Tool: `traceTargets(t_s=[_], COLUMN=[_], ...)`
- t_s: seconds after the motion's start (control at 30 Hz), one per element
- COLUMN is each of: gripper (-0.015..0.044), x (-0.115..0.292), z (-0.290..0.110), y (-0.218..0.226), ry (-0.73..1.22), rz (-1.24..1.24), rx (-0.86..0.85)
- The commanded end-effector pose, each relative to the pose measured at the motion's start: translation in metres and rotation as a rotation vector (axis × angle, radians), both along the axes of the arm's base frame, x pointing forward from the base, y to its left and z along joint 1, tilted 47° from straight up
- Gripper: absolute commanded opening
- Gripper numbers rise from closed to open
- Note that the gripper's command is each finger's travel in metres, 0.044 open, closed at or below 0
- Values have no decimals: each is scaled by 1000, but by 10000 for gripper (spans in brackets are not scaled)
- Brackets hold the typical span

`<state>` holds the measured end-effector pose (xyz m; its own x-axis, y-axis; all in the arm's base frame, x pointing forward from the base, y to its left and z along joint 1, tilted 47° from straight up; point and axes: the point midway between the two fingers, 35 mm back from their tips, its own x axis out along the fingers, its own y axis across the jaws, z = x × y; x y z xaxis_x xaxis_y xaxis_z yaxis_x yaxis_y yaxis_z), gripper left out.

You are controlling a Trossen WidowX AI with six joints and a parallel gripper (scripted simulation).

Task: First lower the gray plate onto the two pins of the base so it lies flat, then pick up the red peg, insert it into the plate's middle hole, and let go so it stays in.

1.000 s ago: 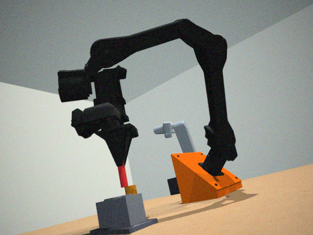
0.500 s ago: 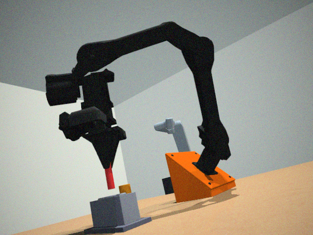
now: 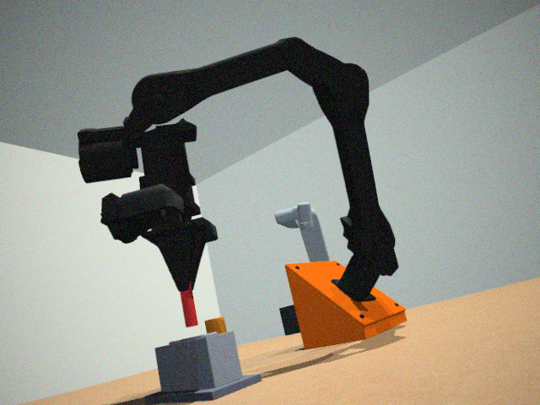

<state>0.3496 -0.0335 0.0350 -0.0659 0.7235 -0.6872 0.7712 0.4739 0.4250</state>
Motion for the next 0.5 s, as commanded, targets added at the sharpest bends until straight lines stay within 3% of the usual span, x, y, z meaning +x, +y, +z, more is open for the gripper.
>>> traceTargets(t_s=[0.0, 0.47], gripper=[0, 0], x=[0, 0], z=[0, -7], y=[0, 6], ry=[-2, -2], rz=[2, 2], rx=[-1, -1])
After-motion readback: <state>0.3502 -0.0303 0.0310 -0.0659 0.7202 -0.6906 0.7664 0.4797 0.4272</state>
